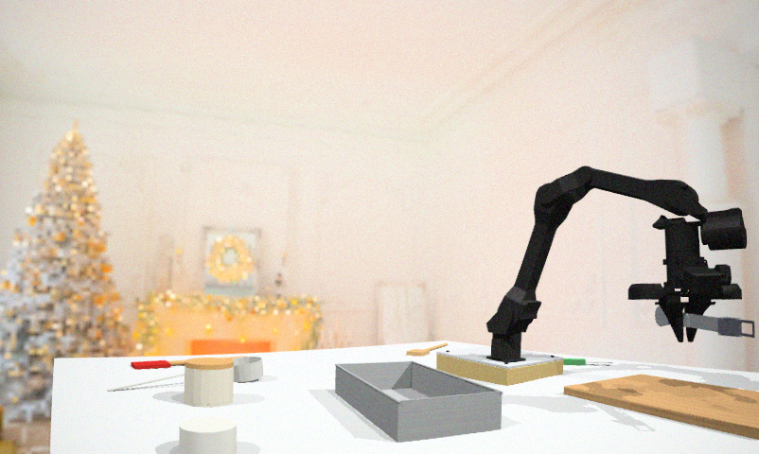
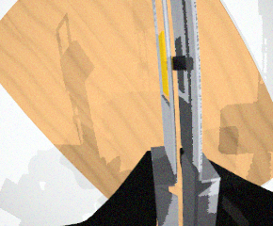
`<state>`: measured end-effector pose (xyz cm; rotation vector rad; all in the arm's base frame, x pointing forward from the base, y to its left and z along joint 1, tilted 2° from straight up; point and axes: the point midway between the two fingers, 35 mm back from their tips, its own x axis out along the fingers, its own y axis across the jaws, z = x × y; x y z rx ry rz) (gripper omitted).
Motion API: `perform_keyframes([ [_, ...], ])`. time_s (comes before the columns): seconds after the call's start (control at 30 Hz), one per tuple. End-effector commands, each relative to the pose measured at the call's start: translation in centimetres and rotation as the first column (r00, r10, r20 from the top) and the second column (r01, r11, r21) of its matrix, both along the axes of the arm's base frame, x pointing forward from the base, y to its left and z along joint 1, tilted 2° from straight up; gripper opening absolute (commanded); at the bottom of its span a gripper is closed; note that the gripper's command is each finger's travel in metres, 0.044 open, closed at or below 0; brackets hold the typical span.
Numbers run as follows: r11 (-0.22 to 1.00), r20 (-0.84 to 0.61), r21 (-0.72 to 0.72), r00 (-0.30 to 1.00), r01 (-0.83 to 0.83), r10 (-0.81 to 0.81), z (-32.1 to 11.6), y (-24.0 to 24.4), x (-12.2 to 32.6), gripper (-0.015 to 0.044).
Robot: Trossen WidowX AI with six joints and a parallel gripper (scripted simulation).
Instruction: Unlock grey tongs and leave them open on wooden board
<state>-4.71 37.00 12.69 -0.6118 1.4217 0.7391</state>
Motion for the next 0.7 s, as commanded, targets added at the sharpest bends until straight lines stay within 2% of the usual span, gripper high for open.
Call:
perform_keyframes([
  [0.0, 1.0, -0.018, -0.007, 1.0, -0.004, 0.003, 0.2, 0.1, -0.1, -0.015],
  [0.67, 1.0, -0.018, -0.007, 1.0, -0.004, 0.003, -2.2, 0.4, -0.2, -0.015],
])
